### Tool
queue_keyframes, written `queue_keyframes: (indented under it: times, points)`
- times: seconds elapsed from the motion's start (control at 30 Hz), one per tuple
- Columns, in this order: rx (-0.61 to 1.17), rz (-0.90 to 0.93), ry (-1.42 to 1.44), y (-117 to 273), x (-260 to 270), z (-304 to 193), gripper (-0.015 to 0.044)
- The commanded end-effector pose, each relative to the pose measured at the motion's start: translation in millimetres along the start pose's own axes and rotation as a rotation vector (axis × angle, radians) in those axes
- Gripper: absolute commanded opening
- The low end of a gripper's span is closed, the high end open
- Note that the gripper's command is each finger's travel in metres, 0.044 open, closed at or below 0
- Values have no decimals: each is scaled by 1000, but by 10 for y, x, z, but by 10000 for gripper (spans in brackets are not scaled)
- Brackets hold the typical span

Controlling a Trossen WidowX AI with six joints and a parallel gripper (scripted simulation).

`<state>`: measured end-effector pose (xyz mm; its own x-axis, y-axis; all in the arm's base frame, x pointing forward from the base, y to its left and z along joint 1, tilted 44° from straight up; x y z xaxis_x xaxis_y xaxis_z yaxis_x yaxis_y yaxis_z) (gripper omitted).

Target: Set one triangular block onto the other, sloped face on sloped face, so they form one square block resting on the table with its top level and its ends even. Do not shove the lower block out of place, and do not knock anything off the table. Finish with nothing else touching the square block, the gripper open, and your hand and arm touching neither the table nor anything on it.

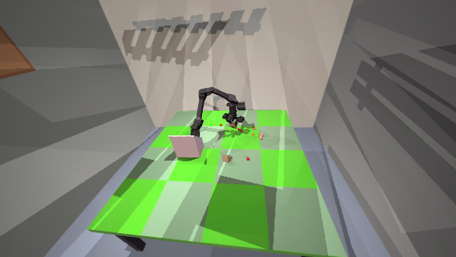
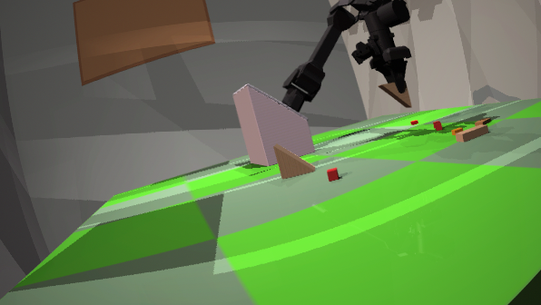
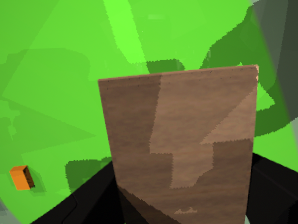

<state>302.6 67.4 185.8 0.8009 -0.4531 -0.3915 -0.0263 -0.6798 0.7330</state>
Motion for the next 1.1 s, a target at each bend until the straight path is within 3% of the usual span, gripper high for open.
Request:
queue_keyframes:
  times: [0.0, 0.33, 1.07]
  points:
    - [19, -11, -87, 7, 13, 13, 0]
    - [18, 0, -85, 40, 122, 82, 0]
    - [-10, 31, -90, 284, 878, 749, 0]
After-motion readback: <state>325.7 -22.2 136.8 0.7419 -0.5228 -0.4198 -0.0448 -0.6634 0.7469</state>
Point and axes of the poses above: the point midway between the two fingers, 35 mm back from their tips, its own y axis back along the fingers, its own x axis across the jaws, z = x × y, the point moved 6 cm from there along y, back along the fingers, and after that the axes turned 15 degrees about -y, right-handed, at the moved point
